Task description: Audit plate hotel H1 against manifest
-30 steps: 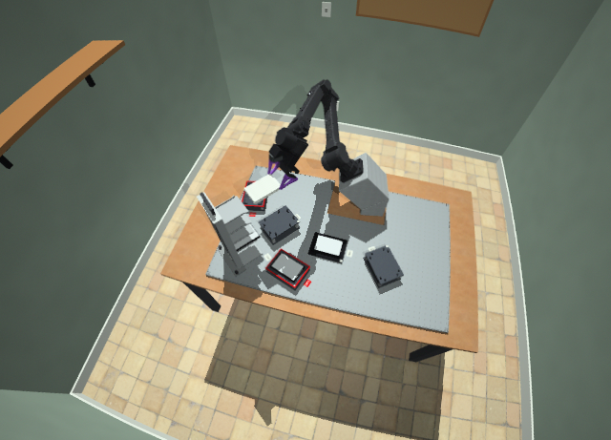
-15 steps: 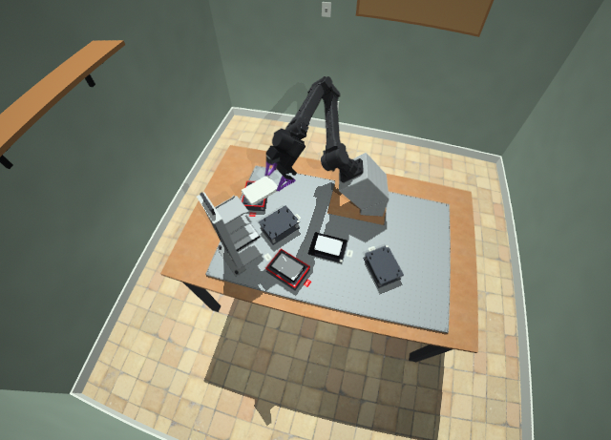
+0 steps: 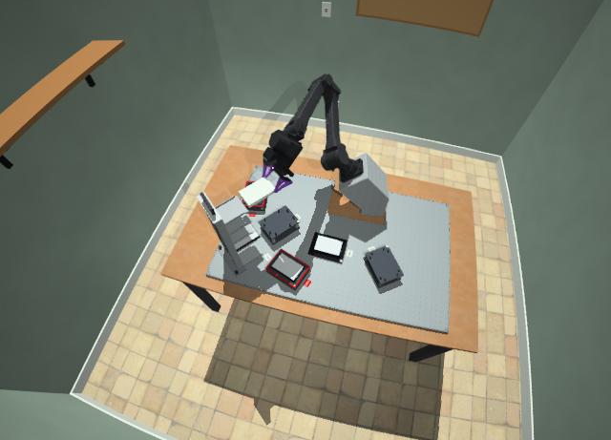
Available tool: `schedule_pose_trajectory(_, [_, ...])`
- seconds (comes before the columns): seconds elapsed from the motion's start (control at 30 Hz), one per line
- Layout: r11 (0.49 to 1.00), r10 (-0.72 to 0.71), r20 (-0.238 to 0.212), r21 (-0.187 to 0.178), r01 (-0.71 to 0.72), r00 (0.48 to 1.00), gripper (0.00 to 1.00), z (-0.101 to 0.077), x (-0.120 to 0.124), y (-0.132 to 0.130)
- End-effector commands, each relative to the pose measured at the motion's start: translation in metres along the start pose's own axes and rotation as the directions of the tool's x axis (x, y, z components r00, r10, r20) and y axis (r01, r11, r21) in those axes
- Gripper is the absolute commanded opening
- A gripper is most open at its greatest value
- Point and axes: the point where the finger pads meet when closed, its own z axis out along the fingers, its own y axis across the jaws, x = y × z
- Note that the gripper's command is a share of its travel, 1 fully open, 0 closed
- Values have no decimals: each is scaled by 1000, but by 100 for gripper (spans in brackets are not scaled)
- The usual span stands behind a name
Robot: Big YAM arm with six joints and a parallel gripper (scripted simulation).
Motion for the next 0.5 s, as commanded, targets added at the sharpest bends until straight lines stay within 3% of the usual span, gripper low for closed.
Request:
schedule_pose_trajectory(0.0, [999, 49, 51, 15, -50, 998, 86, -4, -37, -18])
schedule_pose_trajectory(0.47, [999, 48, 53, 16, -49, 997, 86, 5, -47, -18])
